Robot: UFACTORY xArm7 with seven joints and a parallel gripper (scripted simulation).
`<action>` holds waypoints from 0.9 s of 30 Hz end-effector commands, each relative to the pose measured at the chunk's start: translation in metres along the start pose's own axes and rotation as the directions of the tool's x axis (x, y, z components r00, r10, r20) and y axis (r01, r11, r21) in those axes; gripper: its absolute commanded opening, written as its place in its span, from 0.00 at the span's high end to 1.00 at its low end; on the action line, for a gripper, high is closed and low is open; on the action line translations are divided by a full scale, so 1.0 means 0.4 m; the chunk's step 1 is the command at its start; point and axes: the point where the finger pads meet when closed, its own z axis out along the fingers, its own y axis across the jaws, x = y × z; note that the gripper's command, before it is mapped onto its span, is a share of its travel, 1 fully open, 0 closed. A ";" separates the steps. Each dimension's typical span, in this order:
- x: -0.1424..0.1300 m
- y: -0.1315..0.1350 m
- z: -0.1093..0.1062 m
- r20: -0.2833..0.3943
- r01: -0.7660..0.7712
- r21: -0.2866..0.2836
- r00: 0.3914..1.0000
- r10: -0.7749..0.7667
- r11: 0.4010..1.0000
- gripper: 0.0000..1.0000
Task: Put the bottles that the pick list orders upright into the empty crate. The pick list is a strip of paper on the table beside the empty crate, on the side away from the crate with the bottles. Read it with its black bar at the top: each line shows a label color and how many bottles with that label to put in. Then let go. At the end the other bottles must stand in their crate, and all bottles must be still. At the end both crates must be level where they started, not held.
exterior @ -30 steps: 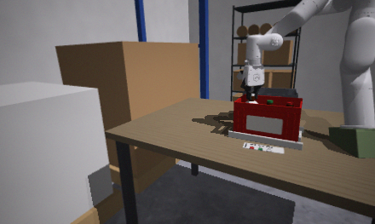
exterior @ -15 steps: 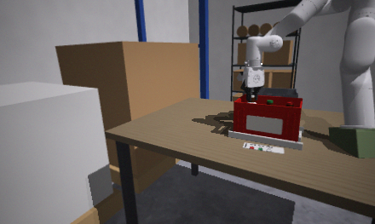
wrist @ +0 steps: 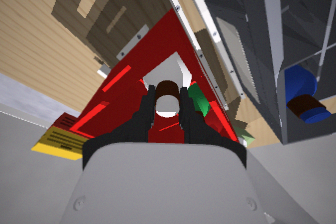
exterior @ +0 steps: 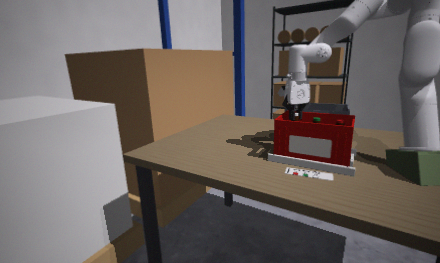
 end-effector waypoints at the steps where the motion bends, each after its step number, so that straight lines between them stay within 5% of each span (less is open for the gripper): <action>1: 0.002 -0.003 0.000 -0.003 0.000 0.004 1.000 0.000 1.000 1.00; 27: 0.003 -0.004 0.022 -0.003 0.000 0.004 1.000 0.000 1.000 1.00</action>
